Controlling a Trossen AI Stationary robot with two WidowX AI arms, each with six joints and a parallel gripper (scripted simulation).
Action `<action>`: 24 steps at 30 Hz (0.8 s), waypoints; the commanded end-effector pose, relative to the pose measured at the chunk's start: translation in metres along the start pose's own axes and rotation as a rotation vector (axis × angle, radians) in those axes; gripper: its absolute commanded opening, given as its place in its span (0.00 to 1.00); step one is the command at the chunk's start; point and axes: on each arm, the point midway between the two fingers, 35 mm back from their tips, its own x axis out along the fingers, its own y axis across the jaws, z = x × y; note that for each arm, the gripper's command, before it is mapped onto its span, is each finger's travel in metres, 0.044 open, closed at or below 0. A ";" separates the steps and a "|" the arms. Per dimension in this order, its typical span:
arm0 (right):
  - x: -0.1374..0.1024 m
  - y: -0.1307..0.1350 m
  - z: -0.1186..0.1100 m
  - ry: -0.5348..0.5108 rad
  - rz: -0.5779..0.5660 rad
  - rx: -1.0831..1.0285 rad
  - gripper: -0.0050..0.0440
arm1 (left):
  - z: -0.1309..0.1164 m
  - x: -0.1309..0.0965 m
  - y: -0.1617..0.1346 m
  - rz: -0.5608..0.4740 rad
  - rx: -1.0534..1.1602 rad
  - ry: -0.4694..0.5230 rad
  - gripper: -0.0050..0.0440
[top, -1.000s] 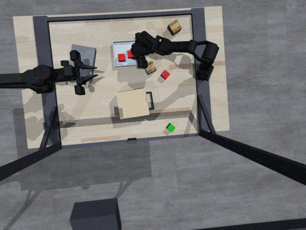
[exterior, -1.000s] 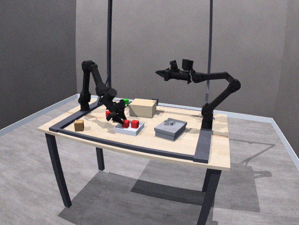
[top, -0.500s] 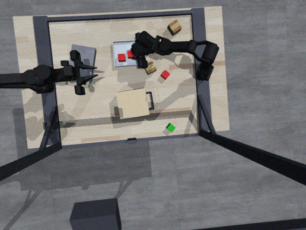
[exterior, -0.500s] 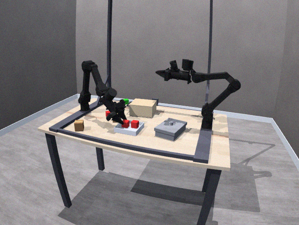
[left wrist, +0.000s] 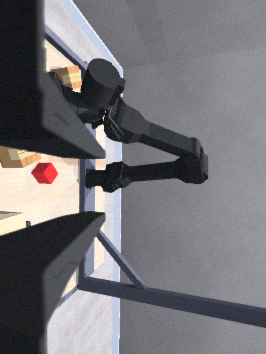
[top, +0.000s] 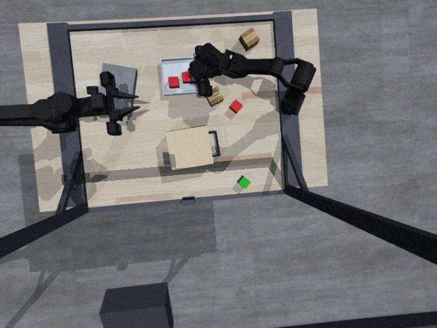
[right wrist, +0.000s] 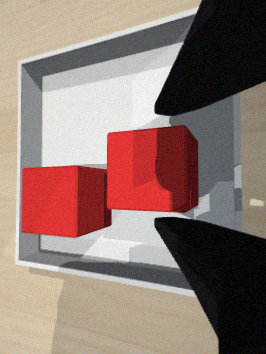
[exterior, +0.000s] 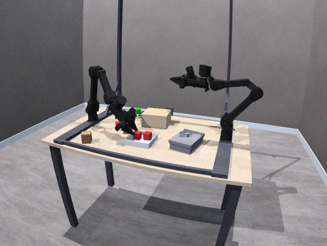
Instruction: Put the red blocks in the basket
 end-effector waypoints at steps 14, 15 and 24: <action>-0.033 0.000 0.011 -0.033 -0.004 -0.018 0.59 | 0.019 -0.004 -0.001 -0.007 0.005 -0.049 0.38; -0.038 0.000 0.012 -0.036 -0.006 -0.020 0.59 | 0.019 -0.004 -0.001 -0.007 0.005 -0.049 0.38; -0.073 0.000 0.009 -0.034 -0.007 -0.016 0.59 | 0.019 -0.004 -0.001 -0.007 0.005 -0.049 0.38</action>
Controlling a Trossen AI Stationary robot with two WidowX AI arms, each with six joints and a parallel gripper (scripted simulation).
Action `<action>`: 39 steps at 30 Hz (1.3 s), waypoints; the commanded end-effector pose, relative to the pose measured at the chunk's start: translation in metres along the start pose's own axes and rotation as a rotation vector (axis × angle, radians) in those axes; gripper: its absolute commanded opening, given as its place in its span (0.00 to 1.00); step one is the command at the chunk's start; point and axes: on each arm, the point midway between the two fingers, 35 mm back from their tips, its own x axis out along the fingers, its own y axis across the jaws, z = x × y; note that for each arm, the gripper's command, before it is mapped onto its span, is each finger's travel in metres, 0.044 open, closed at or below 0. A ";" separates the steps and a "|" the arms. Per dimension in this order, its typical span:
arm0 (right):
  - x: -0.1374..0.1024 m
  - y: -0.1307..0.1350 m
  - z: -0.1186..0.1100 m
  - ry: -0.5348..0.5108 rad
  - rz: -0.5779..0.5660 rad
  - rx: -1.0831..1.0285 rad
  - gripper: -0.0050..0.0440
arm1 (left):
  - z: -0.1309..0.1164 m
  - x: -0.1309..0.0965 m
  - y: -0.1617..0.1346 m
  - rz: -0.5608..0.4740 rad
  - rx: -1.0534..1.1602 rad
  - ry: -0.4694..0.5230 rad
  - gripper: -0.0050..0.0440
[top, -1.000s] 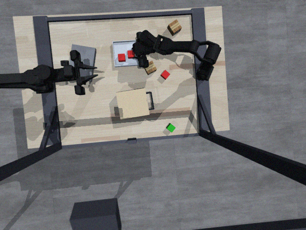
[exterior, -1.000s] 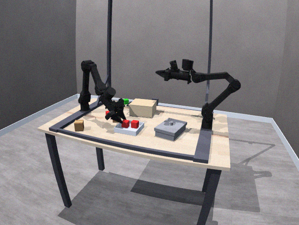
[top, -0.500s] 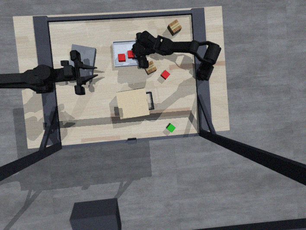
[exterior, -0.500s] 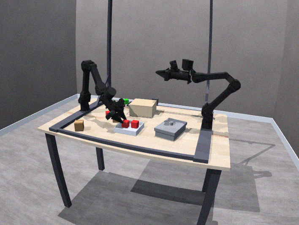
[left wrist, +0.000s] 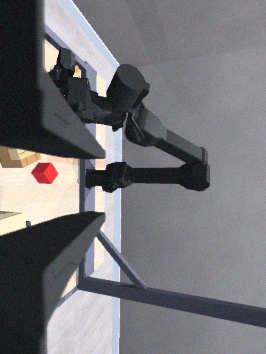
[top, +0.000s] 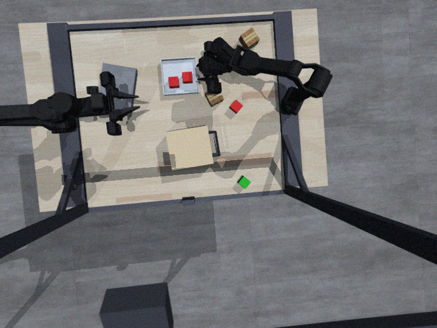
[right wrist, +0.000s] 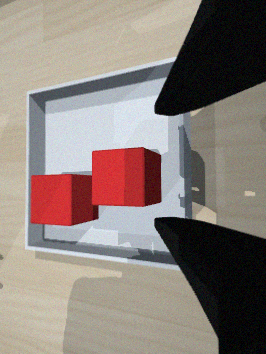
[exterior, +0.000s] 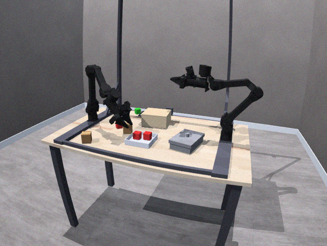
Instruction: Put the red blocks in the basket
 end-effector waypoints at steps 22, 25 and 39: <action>-0.011 0.000 0.017 -0.045 -0.013 -0.022 0.59 | 0.019 -0.004 -0.001 -0.007 0.005 -0.049 0.38; -0.011 0.000 0.017 -0.044 -0.013 -0.022 0.59 | 0.019 -0.004 -0.001 -0.007 0.005 -0.049 0.38; -0.024 0.020 0.035 -0.110 -0.027 -0.045 0.39 | 0.019 -0.004 -0.002 -0.011 0.005 -0.049 0.38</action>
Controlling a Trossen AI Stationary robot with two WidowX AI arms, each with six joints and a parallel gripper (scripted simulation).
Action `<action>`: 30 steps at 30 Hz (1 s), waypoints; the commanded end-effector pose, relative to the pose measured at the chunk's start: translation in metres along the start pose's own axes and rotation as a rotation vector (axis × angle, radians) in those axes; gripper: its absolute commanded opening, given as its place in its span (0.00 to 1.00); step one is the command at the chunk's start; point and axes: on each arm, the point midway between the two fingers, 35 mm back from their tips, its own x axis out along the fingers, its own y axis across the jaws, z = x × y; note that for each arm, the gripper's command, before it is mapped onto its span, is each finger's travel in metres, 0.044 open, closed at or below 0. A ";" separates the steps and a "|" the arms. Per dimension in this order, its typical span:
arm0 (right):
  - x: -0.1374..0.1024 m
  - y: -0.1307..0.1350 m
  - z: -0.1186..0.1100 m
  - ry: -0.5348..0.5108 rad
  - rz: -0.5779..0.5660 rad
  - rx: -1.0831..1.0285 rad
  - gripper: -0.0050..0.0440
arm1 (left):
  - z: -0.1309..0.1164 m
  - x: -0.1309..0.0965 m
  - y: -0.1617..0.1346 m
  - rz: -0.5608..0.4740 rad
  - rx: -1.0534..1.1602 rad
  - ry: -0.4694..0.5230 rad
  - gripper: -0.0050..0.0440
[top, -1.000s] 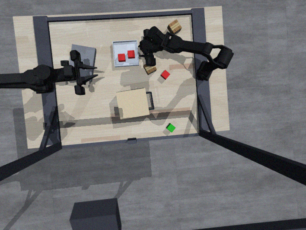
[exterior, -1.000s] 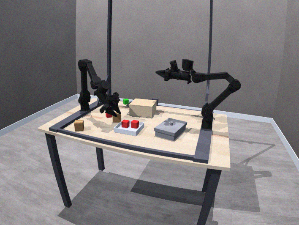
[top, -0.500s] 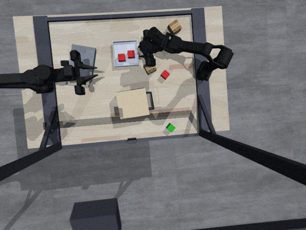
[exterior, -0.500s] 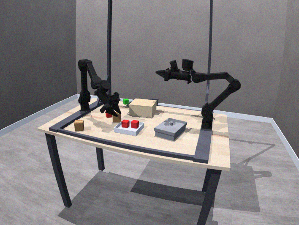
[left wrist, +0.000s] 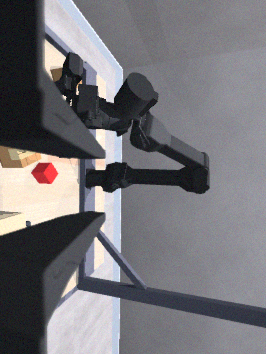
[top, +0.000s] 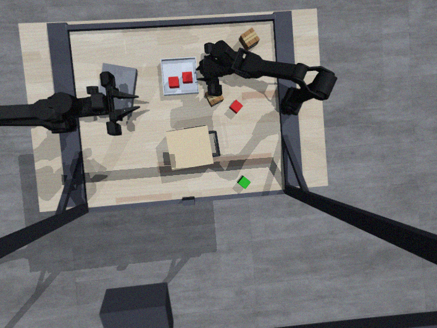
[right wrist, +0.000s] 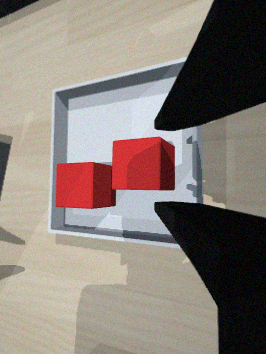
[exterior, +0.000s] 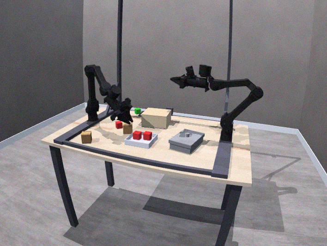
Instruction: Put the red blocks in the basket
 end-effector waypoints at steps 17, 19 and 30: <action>-0.086 0.074 0.104 -0.423 -0.070 -0.048 0.39 | 0.019 -0.004 -0.004 -0.017 0.004 -0.046 0.38; -0.084 0.073 0.102 -0.414 -0.070 -0.048 0.39 | 0.019 -0.004 -0.004 -0.015 0.004 -0.046 0.38; -0.067 0.091 0.110 -0.300 -0.015 -0.197 0.39 | 0.019 -0.004 -0.005 -0.021 0.004 -0.047 0.38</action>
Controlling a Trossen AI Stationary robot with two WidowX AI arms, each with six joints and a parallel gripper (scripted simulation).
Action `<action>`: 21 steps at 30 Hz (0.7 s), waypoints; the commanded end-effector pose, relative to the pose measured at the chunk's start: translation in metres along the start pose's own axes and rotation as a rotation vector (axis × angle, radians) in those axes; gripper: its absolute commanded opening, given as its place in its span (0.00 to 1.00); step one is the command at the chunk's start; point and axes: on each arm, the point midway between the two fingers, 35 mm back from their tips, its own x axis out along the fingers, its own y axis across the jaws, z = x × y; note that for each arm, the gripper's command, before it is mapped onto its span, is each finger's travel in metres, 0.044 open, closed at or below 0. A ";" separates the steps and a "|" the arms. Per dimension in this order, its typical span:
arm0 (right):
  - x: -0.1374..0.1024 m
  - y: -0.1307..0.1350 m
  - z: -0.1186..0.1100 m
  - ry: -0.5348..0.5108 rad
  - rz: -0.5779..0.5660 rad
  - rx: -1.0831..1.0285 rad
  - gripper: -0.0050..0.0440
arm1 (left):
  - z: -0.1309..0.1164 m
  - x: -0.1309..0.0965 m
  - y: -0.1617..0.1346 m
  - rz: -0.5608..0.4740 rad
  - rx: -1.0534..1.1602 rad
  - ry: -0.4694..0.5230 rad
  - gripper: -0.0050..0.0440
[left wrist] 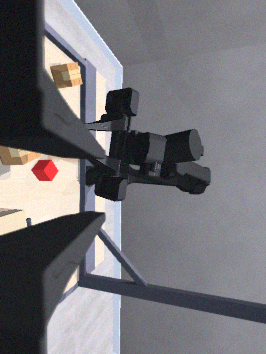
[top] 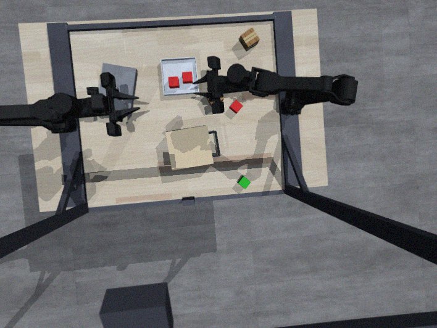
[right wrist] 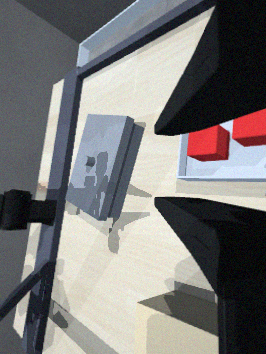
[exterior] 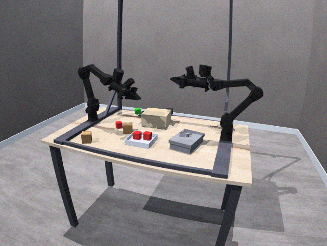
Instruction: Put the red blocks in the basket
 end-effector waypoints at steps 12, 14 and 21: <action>0.026 0.066 0.001 0.275 0.229 -0.390 0.39 | 0.019 -0.004 -0.002 -0.008 0.005 -0.047 0.38; 0.027 0.078 -0.002 0.316 0.272 -0.452 0.39 | 0.019 -0.004 -0.002 -0.008 0.005 -0.047 0.38; 0.028 0.102 -0.010 0.407 0.375 -0.597 0.39 | 0.019 -0.004 -0.002 -0.008 0.005 -0.047 0.38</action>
